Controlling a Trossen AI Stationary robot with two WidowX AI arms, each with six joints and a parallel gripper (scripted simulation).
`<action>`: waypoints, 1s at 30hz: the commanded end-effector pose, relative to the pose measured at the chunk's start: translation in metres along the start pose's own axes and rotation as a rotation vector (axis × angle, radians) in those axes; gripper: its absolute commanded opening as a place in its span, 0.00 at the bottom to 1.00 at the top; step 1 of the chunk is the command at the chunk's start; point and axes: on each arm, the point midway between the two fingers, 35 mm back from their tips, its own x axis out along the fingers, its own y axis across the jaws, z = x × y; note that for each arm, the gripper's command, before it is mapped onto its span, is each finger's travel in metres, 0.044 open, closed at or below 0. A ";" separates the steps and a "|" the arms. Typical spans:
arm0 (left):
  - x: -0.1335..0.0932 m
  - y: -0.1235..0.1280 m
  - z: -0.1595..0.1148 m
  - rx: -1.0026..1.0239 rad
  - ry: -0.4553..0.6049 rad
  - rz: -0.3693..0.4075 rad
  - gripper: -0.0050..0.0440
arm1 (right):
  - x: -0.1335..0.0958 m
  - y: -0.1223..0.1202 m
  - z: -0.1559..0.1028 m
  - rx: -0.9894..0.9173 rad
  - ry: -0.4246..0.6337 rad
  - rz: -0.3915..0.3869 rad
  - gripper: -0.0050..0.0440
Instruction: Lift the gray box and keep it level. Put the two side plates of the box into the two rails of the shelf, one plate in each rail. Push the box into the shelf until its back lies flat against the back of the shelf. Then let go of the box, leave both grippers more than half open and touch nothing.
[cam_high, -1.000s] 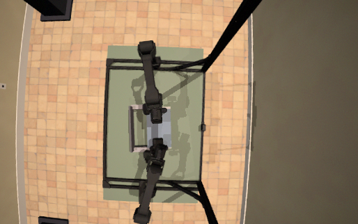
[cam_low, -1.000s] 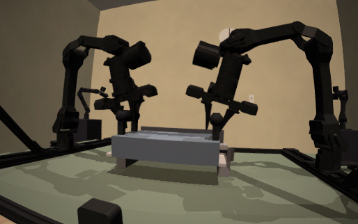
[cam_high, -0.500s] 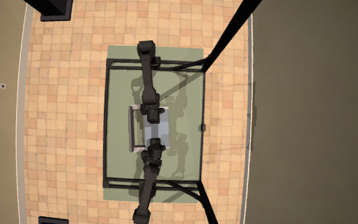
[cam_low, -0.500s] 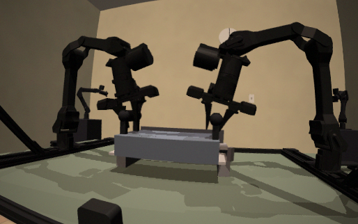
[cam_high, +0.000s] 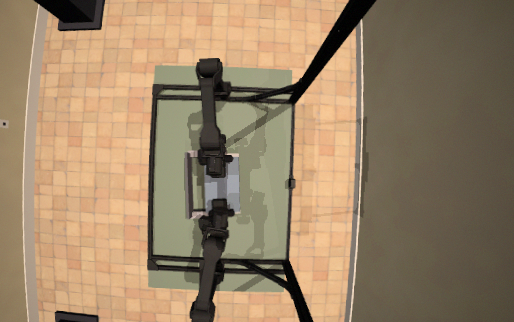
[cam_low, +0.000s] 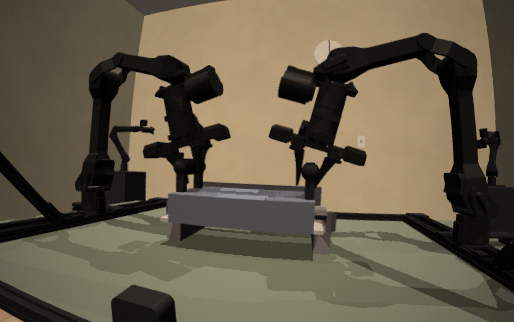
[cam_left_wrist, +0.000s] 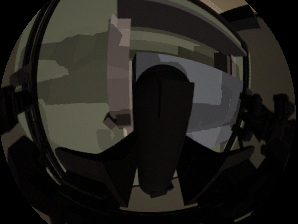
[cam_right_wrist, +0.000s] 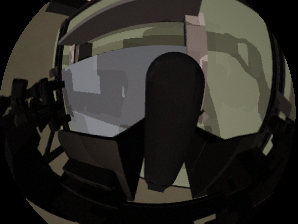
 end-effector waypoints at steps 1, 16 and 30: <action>-0.009 -0.002 0.006 -0.002 0.003 -0.033 0.10 | -0.009 0.004 0.006 -0.007 -0.003 0.035 0.10; -0.008 -0.002 0.021 -0.002 0.003 -0.033 0.10 | -0.009 0.004 0.020 -0.007 -0.003 0.035 0.10; -0.008 -0.002 0.034 -0.002 0.003 -0.033 0.10 | -0.008 0.004 0.034 -0.007 -0.003 0.035 0.10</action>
